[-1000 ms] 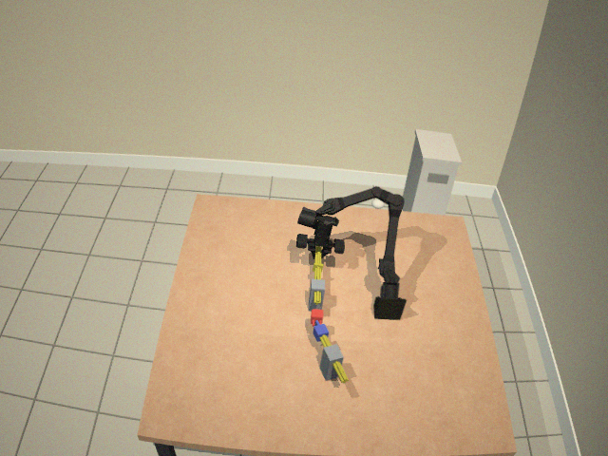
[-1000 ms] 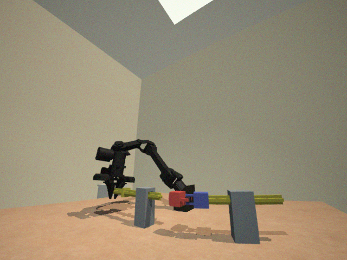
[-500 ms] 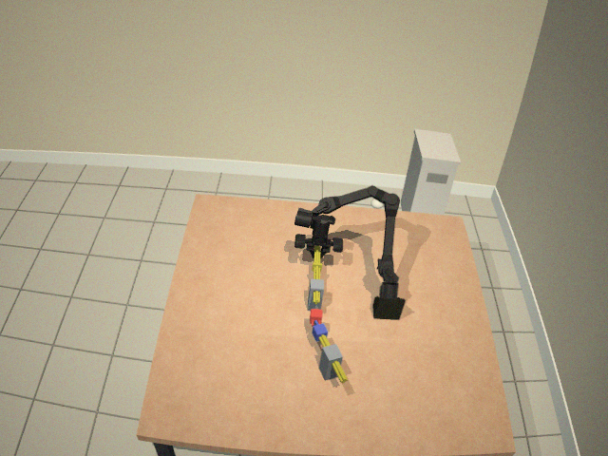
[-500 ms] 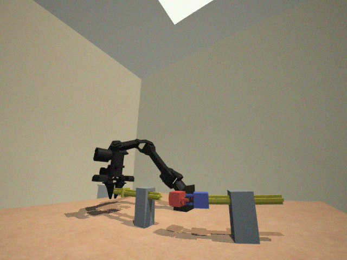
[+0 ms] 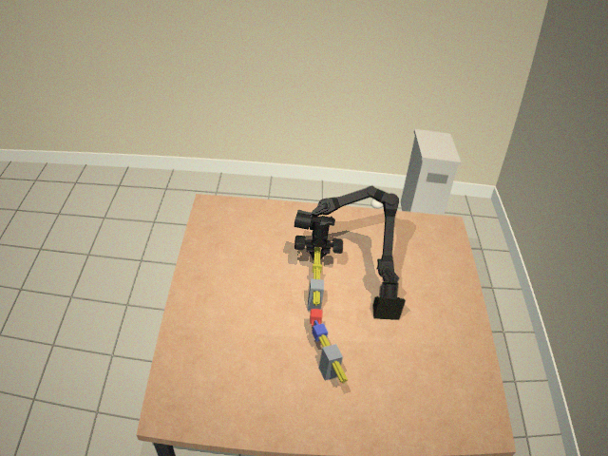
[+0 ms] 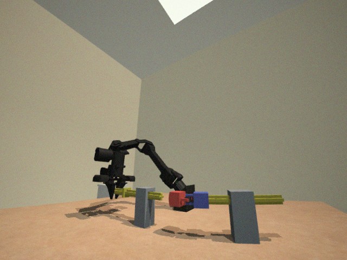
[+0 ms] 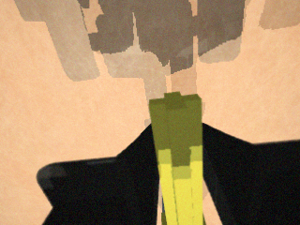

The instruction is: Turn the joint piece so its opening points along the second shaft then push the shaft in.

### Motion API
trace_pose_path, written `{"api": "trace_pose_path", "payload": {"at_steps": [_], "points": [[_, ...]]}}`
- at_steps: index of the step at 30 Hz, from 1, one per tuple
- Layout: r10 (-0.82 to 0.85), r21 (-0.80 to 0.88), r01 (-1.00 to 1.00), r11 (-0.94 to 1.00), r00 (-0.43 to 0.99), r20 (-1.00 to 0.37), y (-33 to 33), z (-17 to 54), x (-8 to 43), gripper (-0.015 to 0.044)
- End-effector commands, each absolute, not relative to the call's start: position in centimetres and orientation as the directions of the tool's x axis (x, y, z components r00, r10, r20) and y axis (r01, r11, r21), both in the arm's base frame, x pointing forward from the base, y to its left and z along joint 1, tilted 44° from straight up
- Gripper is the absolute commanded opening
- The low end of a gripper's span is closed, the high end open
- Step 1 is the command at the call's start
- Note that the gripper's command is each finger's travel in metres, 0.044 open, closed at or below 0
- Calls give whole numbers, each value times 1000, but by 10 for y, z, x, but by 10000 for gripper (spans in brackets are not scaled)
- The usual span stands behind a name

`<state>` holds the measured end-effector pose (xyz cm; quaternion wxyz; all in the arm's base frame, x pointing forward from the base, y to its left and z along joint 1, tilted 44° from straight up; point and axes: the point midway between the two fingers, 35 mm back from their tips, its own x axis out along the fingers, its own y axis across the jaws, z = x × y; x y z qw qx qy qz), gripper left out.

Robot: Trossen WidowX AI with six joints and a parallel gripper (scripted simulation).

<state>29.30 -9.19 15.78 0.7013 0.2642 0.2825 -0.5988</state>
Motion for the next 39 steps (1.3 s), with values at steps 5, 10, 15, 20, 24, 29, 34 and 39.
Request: {"api": "trace_pose_path", "payload": {"at_steps": [5,10,15,20,24,29,34,39], "points": [[-690,23,991,134,110,-715,-83,148,292,0],[-690,22,991,133,108,-716,-78,142,292,0],[-690,21,991,132,107,-716,-72,137,291,0],[-690,20,991,132,107,-716,-67,132,290,0],[-689,20,991,132,107,-716,-63,128,290,0],[-689,20,991,132,106,-717,-58,123,289,0],[-689,20,991,132,106,-717,-53,118,289,0],[-689,20,991,132,106,-717,-47,112,288,0]]}}
